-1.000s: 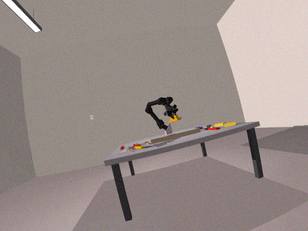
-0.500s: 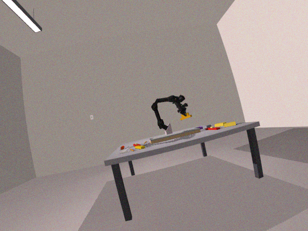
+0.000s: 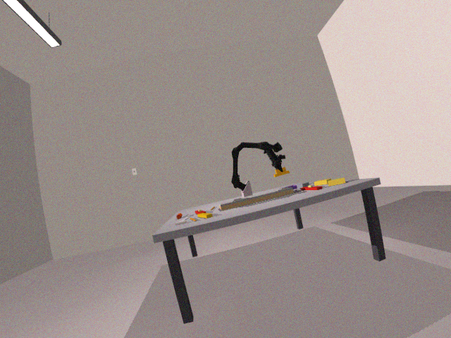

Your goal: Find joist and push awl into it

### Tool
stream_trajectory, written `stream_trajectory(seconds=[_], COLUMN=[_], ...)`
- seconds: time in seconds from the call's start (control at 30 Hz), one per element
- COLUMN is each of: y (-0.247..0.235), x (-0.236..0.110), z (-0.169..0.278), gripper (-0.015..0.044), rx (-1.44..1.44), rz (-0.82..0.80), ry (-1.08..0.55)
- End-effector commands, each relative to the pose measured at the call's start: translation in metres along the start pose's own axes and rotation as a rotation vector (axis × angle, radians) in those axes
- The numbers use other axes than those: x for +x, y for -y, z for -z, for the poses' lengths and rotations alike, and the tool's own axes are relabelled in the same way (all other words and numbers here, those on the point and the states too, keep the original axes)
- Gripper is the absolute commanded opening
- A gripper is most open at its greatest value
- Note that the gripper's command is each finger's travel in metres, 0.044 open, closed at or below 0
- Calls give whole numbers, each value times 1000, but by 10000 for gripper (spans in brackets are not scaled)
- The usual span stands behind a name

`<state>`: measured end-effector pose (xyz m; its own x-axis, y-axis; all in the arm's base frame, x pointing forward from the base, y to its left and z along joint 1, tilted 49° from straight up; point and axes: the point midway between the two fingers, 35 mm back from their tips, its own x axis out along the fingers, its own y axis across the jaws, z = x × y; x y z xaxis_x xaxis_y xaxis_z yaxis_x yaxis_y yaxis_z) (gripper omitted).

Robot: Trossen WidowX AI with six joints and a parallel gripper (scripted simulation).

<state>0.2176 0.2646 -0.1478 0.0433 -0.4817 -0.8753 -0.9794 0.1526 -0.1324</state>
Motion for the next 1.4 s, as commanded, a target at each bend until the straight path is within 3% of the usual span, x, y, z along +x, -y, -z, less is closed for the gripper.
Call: stream_trajectory(seconds=[0.0,0.2,1.37], y=[-40,-77,-74], x=[18,40,104], z=[-14,-18,1], gripper=[0,0,0], rx=[-106,-201,-200], rz=[-27,-51,-50], ry=[-13,-47,-48])
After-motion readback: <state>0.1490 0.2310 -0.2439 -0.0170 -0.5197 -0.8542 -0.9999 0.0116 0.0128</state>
